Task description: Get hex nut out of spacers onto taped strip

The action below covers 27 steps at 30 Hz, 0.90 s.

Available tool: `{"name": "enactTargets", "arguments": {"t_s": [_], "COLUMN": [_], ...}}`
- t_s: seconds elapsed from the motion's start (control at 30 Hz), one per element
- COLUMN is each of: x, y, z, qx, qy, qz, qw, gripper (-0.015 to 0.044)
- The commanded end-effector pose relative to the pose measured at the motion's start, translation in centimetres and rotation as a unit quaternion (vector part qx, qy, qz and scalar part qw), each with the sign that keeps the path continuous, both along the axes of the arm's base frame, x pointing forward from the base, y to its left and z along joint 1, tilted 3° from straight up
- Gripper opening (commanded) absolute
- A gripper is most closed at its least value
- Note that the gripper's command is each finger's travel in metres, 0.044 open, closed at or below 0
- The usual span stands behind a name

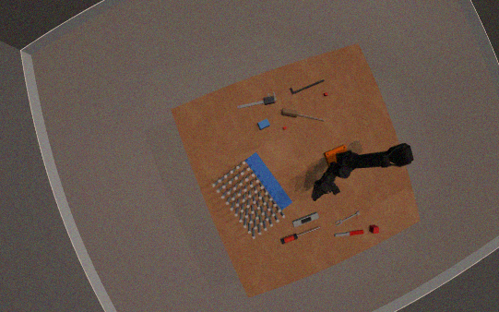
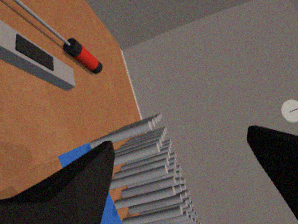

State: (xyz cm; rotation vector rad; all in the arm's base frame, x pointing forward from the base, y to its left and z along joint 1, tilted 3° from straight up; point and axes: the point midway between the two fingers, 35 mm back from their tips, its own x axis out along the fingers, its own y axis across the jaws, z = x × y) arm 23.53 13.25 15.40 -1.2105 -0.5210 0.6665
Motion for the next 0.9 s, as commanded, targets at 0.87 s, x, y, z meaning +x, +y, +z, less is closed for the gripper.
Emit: {"name": "enactTargets", "arguments": {"t_s": [0.87], "x": [15.5], "y": [-11.3], "z": [0.9], "qx": [0.524], "qy": [0.469], "qz": [-0.268], "qw": [0.658], "gripper": [0.0440]}}
